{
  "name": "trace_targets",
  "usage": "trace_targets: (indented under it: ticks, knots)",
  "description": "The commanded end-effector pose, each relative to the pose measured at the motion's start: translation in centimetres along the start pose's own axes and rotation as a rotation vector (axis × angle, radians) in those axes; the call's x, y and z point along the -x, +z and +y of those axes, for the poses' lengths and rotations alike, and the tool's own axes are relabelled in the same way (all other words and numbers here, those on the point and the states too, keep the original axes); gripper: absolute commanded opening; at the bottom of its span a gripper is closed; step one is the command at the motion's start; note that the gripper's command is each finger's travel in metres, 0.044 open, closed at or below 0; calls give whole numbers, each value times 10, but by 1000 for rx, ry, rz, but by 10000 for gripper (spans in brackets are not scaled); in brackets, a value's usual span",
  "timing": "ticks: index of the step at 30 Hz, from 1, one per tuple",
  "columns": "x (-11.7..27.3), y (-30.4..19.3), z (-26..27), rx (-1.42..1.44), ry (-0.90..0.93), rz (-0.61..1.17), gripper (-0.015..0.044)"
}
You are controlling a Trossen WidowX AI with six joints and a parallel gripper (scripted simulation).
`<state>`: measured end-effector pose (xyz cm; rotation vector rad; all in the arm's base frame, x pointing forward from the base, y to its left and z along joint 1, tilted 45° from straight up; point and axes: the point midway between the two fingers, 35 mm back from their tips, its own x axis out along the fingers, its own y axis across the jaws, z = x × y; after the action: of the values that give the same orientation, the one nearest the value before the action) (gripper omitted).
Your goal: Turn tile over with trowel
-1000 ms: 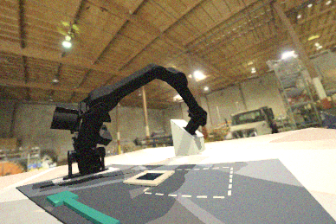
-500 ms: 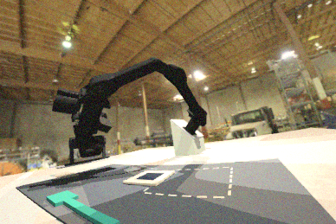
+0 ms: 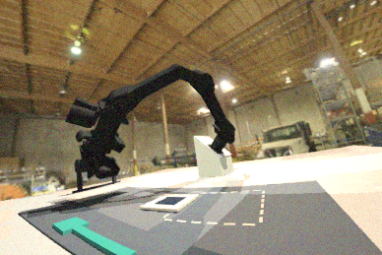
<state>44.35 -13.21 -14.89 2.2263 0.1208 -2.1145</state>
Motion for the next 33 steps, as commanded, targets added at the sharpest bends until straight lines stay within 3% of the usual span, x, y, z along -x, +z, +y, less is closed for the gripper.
trace_targets:
  ticks: [1, 33]
  knots:
    - [4, -4, 6, 44, -12, 75, 0]
    - [33, -1, -36, 670, -37, 711, 0]
